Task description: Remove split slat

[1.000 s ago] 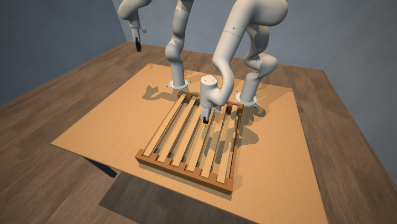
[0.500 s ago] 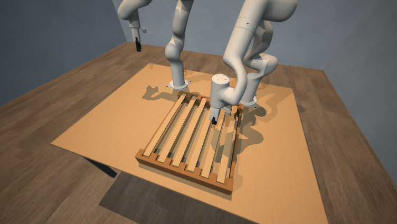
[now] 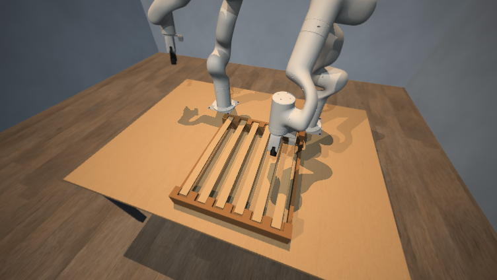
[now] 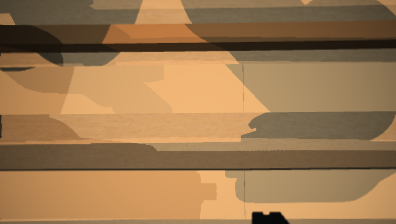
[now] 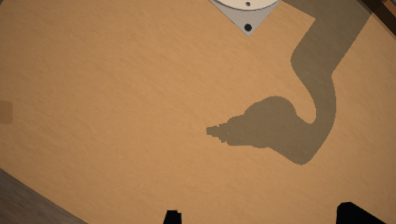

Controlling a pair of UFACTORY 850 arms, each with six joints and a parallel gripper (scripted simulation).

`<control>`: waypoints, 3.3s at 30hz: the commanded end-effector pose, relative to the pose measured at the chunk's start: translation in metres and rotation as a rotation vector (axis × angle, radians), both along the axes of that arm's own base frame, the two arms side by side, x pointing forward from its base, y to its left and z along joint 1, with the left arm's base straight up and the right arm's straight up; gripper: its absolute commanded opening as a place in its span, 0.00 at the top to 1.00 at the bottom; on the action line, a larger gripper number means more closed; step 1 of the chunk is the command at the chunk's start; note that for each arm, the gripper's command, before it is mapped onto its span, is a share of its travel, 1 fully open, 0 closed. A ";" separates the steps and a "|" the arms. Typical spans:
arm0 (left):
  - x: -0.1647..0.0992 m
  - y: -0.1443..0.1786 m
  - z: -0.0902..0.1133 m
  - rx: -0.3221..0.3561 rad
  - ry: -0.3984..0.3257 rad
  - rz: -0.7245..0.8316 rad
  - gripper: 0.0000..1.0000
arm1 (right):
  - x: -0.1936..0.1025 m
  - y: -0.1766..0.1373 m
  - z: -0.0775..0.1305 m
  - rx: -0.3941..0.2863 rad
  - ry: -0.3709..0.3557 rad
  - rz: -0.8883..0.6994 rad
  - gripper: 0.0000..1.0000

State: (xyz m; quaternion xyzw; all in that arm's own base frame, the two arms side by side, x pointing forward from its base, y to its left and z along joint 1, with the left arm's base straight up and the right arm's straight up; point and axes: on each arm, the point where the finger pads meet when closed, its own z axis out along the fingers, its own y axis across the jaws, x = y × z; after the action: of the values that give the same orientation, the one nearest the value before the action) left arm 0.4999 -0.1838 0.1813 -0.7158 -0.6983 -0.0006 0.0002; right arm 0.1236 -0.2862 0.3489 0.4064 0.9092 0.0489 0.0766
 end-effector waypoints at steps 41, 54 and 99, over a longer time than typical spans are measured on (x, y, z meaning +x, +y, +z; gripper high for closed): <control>0.001 0.001 -0.039 0.001 -0.001 0.000 1.00 | 0.000 -0.001 0.001 -0.002 -0.001 0.000 0.00; 0.001 0.001 -0.049 0.000 -0.001 0.000 1.00 | 0.000 -0.001 0.001 -0.002 -0.001 0.000 0.00; 0.000 0.000 -0.063 0.000 -0.001 0.000 1.00 | 0.000 -0.001 0.001 -0.002 -0.001 0.000 0.00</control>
State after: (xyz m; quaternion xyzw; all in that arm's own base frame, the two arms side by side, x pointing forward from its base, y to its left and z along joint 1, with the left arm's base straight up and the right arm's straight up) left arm 0.4991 -0.1833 0.1180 -0.7159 -0.6982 -0.0007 0.0008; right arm 0.1236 -0.2862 0.3489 0.4064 0.9092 0.0489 0.0766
